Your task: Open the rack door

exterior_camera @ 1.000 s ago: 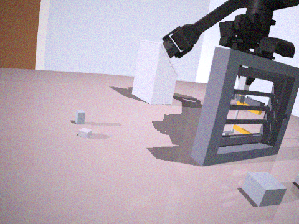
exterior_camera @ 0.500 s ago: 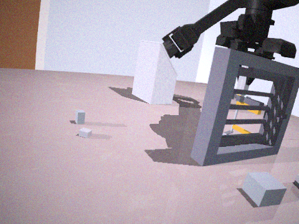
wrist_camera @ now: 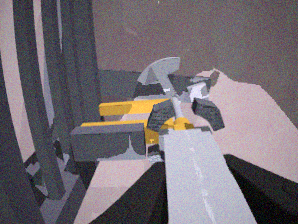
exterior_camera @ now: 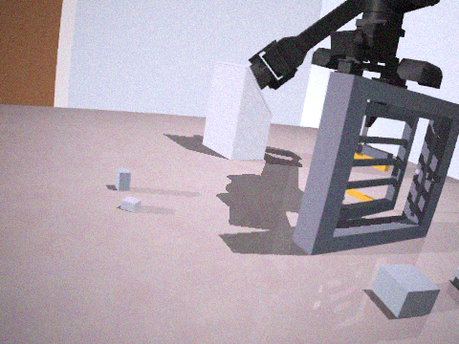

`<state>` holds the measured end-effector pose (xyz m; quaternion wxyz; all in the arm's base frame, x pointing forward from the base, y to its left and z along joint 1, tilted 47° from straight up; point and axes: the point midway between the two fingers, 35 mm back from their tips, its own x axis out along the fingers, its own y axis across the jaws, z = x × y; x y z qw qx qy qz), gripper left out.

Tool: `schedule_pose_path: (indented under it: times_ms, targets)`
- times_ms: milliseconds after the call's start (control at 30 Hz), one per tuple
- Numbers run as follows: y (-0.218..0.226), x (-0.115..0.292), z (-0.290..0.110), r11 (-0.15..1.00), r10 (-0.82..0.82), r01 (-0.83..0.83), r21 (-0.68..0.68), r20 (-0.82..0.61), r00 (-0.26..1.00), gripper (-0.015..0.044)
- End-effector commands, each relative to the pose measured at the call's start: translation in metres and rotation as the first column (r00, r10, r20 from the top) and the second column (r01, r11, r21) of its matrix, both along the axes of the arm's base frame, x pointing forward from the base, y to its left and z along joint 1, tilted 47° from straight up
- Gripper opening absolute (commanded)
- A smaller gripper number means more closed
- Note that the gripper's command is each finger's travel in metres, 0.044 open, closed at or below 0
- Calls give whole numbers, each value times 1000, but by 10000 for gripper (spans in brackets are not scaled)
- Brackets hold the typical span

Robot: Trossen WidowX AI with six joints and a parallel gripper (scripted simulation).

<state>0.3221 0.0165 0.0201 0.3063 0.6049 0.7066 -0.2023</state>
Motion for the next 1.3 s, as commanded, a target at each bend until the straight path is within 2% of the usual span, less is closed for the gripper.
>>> schedule_pose_path:
  times_ms: [0,633,1267]
  targets:
    - [-2,-3,-2,998,70,-70,-1,83,994,10]
    - [-19,-30,-17,962,265,-272,-17,297,917,10]
    - [-42,-52,-39,895,419,-440,-72,475,774,10]
